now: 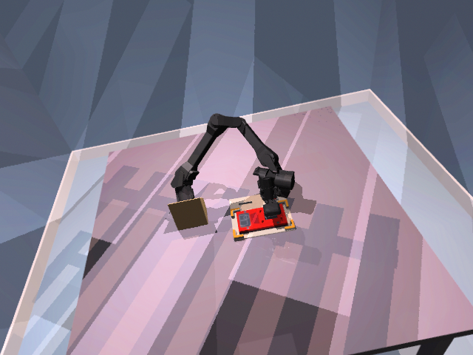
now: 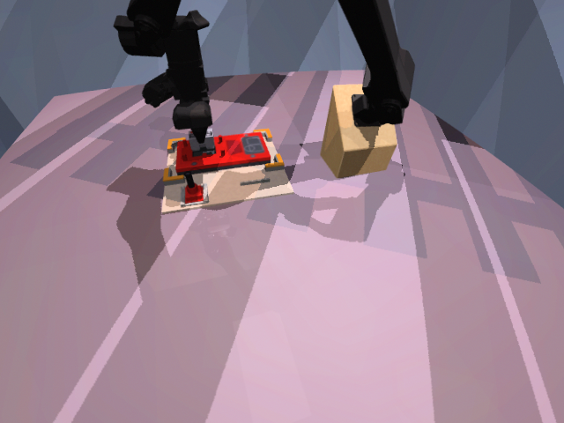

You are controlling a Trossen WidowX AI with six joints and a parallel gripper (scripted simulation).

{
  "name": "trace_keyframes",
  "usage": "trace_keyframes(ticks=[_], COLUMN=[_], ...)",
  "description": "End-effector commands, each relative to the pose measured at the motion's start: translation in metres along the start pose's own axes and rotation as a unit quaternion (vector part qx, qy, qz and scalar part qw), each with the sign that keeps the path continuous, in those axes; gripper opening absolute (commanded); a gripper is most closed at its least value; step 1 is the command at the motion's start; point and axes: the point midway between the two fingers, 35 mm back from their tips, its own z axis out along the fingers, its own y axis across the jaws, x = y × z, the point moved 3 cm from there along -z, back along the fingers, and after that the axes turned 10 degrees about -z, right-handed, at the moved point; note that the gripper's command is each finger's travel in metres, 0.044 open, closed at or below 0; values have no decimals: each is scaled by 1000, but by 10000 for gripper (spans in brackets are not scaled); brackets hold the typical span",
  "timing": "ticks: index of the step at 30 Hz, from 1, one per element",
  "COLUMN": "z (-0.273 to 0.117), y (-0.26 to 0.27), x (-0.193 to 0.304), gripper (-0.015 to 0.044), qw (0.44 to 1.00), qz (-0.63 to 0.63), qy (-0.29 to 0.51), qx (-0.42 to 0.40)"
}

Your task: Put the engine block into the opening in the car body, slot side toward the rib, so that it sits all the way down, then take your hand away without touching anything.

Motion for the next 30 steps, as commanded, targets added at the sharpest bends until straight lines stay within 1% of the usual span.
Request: trace_keyframes(ticks=[1,30], z=[1,10], y=[0,0], x=[0,0], gripper=[158,158], qw=[1000,1000], qz=[2,1], qy=[-1,-1], qx=[0,-1])
